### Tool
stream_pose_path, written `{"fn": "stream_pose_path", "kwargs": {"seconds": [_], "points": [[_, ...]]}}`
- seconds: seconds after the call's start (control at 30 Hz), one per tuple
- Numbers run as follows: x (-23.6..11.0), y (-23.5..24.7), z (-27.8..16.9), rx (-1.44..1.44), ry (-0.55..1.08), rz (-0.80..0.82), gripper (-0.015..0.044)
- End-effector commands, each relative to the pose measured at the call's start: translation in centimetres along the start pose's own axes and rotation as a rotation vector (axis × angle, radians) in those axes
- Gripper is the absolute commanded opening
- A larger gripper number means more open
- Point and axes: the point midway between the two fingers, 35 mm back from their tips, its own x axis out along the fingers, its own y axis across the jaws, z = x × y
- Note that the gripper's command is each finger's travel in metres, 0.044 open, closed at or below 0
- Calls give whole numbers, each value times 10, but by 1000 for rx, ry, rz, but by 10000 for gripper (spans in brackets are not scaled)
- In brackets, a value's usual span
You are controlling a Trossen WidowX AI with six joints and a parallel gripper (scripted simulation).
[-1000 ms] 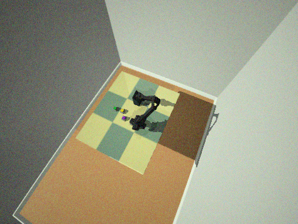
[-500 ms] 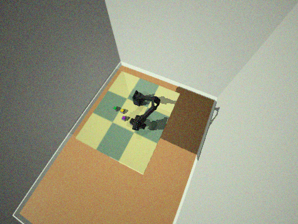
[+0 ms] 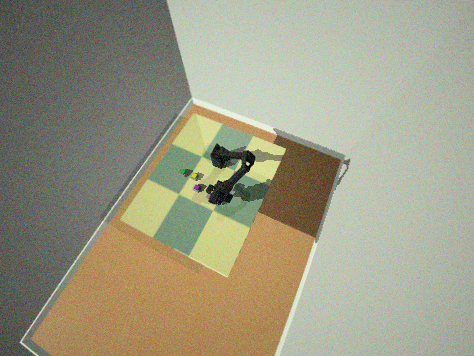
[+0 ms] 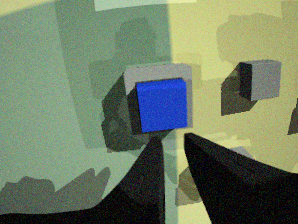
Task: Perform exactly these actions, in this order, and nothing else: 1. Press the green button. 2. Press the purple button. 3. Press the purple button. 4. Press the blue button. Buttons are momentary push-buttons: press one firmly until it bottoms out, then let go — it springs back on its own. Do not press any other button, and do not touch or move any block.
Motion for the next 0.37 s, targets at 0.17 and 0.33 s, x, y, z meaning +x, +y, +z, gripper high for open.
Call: {"fn": "stream_pose_path", "kwargs": {"seconds": [0.17, 0.33], "points": [[-57, 34, -49, -11, -11, 6, 283], [-57, 34, -49, -11, -11, 6, 387]]}}
